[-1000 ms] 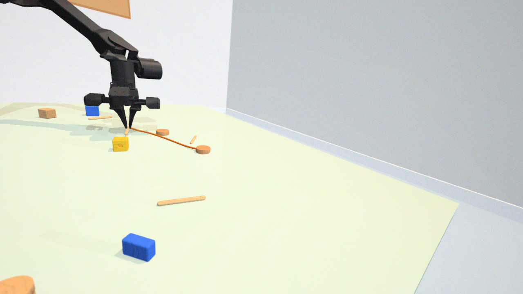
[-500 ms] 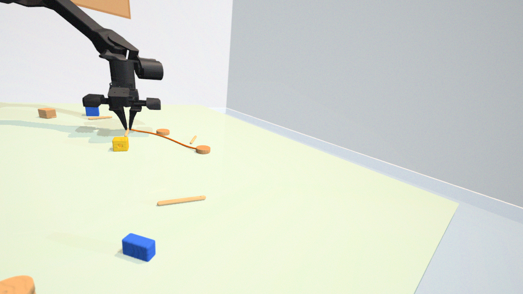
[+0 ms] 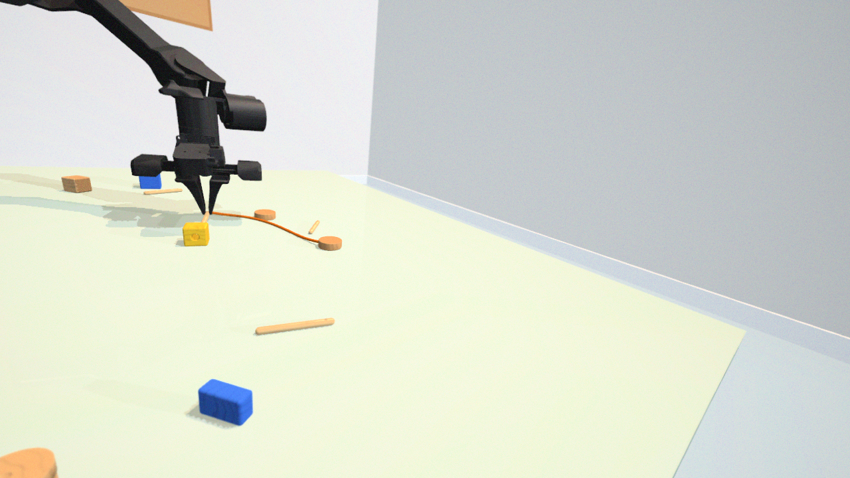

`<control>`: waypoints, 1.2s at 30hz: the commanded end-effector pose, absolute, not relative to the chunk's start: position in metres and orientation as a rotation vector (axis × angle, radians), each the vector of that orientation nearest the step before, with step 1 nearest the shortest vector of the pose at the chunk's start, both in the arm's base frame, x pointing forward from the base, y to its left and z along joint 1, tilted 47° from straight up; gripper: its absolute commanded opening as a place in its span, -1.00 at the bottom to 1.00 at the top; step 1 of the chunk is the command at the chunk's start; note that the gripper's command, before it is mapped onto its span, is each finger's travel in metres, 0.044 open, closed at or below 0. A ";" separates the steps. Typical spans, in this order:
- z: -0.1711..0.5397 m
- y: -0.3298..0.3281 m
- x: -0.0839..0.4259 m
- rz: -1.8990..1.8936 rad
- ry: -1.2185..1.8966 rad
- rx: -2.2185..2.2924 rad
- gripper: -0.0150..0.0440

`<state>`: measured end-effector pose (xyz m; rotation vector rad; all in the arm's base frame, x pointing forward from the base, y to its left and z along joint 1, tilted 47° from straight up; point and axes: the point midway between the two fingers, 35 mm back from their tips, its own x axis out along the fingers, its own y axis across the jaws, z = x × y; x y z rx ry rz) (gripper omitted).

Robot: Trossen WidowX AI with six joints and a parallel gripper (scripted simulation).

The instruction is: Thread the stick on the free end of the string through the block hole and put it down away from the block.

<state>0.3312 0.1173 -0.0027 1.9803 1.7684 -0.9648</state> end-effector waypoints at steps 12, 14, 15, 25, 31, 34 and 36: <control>-0.018 0.104 0.323 -0.965 1.773 1.978 -0.49; -0.020 0.103 0.322 -0.964 1.773 1.979 -0.49; -0.021 0.102 0.322 -0.964 1.774 1.979 -0.49; -0.027 0.097 0.317 -0.962 1.775 1.981 -0.49; -0.029 0.095 0.316 -0.962 1.775 1.981 -0.49; -0.032 0.092 0.315 -0.962 1.775 1.981 -0.49; -0.035 0.090 0.315 -0.962 1.775 1.981 -0.49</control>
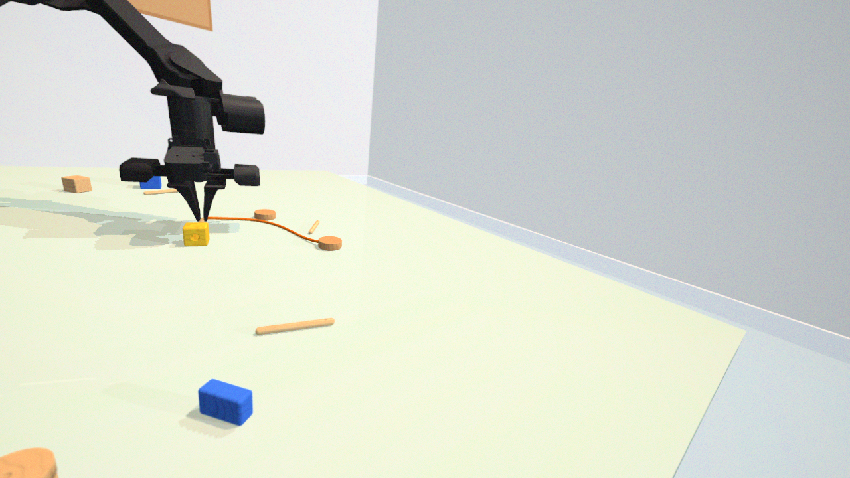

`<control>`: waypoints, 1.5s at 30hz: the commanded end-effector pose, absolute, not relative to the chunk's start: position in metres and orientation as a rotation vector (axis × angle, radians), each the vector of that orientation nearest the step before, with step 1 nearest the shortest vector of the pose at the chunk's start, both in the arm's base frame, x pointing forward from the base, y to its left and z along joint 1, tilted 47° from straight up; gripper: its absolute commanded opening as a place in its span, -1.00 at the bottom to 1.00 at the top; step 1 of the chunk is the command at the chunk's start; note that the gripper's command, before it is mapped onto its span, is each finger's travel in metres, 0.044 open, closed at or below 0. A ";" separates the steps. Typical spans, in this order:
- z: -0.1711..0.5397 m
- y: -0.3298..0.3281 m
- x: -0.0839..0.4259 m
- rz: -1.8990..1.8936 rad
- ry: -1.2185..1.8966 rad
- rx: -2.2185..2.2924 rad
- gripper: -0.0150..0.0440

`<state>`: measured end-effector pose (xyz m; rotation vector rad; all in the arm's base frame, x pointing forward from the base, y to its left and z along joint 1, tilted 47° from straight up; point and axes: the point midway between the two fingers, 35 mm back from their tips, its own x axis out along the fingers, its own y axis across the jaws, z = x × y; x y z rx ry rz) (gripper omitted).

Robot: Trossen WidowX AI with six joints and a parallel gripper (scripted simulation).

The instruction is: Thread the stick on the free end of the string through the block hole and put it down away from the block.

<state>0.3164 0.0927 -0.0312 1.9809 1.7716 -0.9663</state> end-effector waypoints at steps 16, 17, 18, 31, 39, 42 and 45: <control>-0.050 0.075 0.310 -0.961 1.776 1.983 -0.49; -0.051 0.074 0.310 -0.961 1.776 1.983 -0.49; -0.052 0.073 0.309 -0.961 1.776 1.983 -0.49; -0.065 0.061 0.304 -0.961 1.776 1.983 -0.49; -0.065 0.060 0.304 -0.964 1.775 1.990 -0.22; -0.065 0.060 0.304 -0.964 1.775 1.990 -0.08; -0.059 0.052 0.305 -0.965 1.773 1.989 -0.08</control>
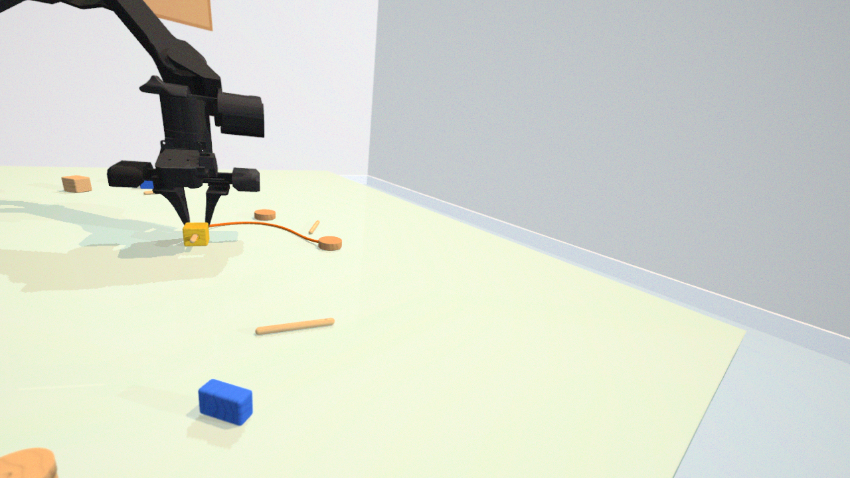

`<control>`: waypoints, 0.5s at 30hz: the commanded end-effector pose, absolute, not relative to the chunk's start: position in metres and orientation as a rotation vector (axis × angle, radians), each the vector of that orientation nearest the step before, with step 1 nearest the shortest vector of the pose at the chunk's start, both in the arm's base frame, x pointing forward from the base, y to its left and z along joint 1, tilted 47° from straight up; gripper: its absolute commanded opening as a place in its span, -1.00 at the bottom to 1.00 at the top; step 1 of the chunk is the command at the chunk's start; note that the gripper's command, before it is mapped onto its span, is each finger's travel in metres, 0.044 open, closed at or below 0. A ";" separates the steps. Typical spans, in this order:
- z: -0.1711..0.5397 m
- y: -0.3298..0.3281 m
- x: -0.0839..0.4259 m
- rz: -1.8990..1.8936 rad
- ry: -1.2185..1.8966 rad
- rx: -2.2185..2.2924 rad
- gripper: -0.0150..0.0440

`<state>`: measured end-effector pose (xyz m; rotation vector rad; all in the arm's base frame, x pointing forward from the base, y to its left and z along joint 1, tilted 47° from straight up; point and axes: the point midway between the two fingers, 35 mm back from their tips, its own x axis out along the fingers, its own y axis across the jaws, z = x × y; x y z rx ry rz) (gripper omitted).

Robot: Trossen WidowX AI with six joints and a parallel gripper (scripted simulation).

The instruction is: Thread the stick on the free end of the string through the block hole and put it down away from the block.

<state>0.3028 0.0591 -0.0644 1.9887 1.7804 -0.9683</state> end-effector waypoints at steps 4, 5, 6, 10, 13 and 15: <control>-0.019 0.008 0.305 -0.967 1.771 1.986 -0.08; -0.013 0.002 0.304 -0.966 1.773 1.986 -0.08; -0.011 0.001 0.304 -0.966 1.773 1.987 -0.08; -0.015 0.001 0.307 -0.965 1.753 2.007 -0.08; -0.017 0.000 0.306 -0.817 1.768 1.916 -0.08; -0.019 -0.002 0.305 -0.626 1.777 1.789 -0.08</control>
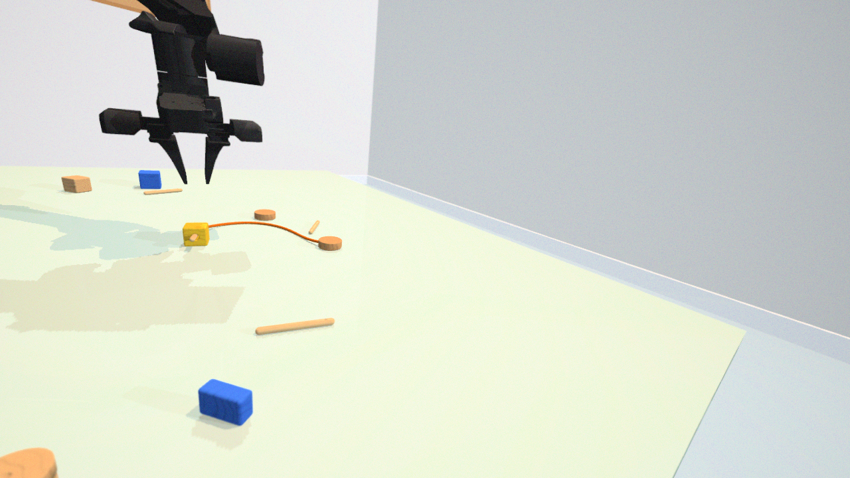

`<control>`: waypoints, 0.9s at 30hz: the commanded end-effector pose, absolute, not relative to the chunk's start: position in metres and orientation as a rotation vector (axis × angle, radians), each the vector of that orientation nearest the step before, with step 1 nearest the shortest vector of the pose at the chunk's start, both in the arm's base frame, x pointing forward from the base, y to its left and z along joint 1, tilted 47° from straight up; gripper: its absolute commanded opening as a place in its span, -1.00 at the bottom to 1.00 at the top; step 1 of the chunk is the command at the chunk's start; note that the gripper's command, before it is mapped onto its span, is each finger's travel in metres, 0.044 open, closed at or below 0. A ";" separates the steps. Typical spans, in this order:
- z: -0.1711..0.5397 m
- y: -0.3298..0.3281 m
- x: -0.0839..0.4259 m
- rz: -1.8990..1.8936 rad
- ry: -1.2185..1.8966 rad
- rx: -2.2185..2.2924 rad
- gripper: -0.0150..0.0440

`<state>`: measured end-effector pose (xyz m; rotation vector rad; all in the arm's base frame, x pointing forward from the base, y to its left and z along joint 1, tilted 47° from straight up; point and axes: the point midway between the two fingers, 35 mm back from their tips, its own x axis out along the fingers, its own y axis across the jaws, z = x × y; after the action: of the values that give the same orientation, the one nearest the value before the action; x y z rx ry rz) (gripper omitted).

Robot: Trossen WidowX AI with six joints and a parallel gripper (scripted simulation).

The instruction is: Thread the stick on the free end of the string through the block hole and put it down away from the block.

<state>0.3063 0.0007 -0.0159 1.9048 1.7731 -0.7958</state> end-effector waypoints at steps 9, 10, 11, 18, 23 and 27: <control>-0.029 -0.012 0.301 0.144 1.673 1.164 -0.08; -0.030 -0.013 0.300 0.220 1.649 1.092 -0.08; -0.032 -0.014 0.300 0.295 1.623 1.018 -0.08; -0.039 -0.022 0.296 0.744 1.401 0.529 -0.08; -0.043 -0.025 0.294 0.938 1.261 0.287 -0.08; -0.046 -0.028 0.292 1.080 1.137 0.093 -0.08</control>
<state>0.2975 -0.0174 -0.0337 0.6916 1.4729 0.6174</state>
